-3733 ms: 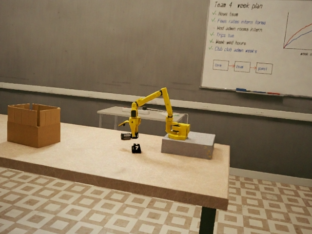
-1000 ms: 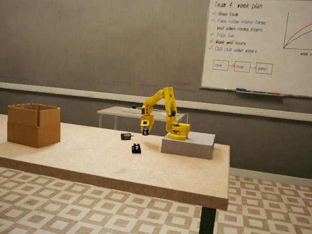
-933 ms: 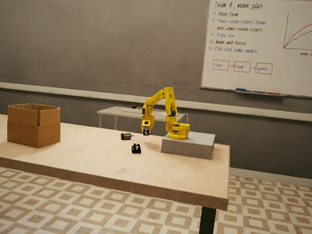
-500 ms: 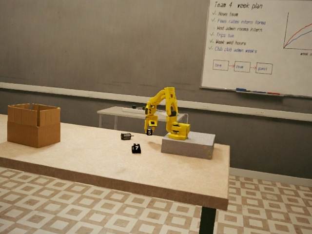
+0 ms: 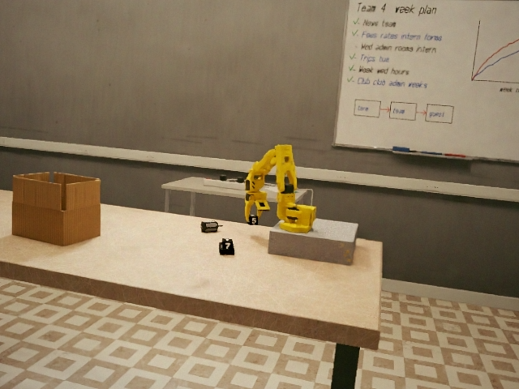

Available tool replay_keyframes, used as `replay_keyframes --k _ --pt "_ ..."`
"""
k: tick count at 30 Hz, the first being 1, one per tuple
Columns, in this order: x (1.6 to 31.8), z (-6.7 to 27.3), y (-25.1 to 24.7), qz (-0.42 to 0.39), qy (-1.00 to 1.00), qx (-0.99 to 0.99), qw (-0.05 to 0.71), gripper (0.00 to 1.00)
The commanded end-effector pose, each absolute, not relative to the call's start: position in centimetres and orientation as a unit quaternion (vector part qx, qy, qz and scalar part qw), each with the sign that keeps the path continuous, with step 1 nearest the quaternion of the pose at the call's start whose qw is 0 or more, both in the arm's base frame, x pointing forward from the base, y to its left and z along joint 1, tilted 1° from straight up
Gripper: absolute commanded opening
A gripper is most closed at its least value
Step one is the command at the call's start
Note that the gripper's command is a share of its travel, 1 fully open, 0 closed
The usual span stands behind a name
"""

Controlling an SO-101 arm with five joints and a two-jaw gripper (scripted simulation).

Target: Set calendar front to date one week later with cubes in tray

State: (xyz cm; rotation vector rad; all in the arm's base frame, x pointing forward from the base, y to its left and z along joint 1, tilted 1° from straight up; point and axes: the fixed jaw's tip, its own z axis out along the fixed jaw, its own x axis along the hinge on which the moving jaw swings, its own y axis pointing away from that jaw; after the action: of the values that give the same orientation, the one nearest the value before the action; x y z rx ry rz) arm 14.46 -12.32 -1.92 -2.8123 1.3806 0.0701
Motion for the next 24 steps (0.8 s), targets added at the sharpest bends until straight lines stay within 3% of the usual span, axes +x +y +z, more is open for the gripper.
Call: replay_keyframes --k 1,24 --pt "14.26 -1.8 -12.63 0.015 0.422 -0.907 0.004 0.0" --pt "13.92 -1.83 -13.04 0.015 0.39 -0.92 0.005 0.0"
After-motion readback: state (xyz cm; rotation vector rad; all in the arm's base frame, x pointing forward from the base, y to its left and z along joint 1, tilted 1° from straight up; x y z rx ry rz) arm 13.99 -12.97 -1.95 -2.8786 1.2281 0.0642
